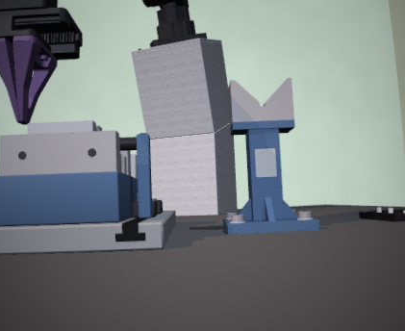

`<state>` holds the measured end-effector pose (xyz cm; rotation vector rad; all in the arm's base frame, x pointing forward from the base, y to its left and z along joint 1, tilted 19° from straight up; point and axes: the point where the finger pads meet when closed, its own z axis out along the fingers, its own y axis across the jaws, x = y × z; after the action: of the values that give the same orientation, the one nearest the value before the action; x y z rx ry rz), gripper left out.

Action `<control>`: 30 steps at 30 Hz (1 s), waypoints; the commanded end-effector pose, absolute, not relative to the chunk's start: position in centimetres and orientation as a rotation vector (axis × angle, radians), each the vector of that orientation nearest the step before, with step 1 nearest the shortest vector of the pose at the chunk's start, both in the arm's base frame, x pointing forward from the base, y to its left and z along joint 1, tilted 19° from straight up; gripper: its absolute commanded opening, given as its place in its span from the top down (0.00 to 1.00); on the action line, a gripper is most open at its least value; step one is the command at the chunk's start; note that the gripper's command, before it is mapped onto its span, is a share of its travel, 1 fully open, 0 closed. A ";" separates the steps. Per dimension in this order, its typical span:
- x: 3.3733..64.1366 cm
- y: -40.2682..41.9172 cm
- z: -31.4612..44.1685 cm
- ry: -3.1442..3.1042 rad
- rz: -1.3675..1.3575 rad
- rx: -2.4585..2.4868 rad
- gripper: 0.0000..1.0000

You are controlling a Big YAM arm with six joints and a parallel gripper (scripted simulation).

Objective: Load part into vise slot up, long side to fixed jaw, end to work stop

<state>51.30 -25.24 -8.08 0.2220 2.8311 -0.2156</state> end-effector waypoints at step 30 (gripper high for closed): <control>52.4 -25.9 -7.7 2.806 -0.230 0.216 1.00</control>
<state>51.25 -25.22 -8.24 0.2221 2.8340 -0.2142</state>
